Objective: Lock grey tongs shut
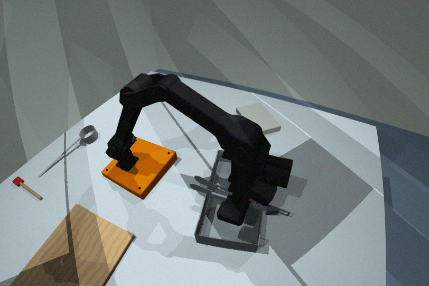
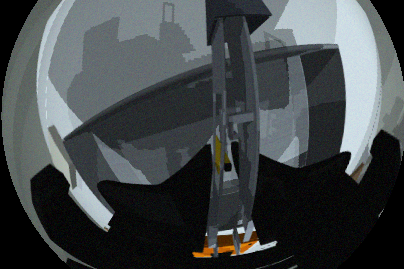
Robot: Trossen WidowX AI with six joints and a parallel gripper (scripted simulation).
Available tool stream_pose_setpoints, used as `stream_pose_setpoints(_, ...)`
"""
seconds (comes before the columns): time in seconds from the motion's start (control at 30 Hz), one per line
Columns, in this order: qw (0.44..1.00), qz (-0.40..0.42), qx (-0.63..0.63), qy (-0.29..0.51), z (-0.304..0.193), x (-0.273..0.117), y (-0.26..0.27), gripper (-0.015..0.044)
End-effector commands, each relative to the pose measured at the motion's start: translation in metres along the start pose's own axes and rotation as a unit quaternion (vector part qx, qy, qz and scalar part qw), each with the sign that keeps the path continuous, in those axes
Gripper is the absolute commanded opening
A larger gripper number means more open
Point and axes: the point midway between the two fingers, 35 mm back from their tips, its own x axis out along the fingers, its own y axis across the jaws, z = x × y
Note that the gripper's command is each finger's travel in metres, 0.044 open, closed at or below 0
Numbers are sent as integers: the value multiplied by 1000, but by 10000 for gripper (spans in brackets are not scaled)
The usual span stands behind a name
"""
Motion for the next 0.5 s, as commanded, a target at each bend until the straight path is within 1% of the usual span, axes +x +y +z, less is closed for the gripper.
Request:
stream_pose_setpoints(0.0, 1000, 1, 0, 0, 0, 0, 0, 55)
stream_pose_setpoints(0.2, 1000, 1, 0, 0, 0, 0, 0, 15)
stream_pose_setpoints(0.4, 1000, 1, 0, 0, 0, 0, 0, -143)
stream_pose_setpoints(0.47, 1000, 1, 0, 0, 0, 0, 0, -150)
